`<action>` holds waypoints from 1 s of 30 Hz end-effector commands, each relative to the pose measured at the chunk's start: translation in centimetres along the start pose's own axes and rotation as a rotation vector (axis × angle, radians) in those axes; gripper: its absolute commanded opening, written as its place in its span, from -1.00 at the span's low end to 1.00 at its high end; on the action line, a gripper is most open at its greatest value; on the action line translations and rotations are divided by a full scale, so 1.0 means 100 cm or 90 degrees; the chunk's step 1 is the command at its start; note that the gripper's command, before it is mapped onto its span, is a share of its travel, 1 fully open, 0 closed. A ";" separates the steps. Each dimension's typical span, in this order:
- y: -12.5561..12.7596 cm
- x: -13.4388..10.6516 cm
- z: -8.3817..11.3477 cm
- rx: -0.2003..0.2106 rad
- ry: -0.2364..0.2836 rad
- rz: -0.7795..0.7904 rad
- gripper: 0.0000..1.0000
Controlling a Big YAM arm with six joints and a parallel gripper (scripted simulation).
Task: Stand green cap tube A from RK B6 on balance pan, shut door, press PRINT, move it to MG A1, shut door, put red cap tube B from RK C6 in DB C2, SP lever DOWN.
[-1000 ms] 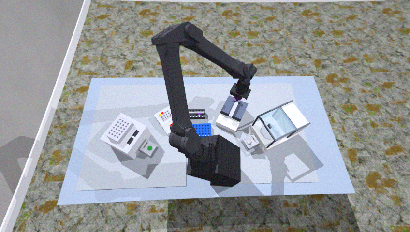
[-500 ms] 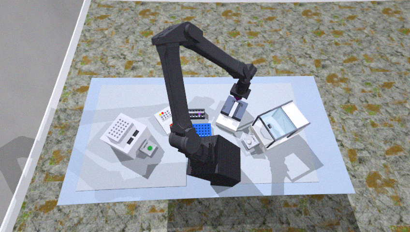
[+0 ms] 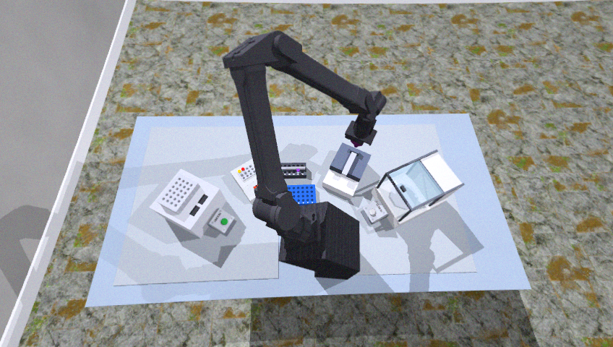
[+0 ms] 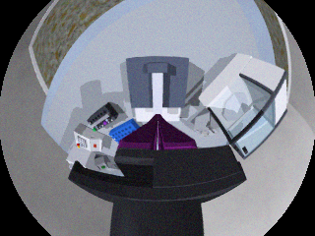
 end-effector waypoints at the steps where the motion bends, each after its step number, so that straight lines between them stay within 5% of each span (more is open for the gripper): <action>1: 0.001 0.011 0.022 0.004 -0.019 0.011 -1.00; 23: 0.003 0.011 0.056 0.003 -0.019 0.014 -1.00; 30: -0.001 0.001 0.036 -0.001 0.009 0.010 -1.00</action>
Point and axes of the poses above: the point where the finger pads meet when closed, its own z axis back along the fingers, its own y axis across the jaws, x = y × z, the point moved 2 cm from there along z, back along the fingers, and after that the axes turned 11 degrees about -z, right-handed, at the moved point
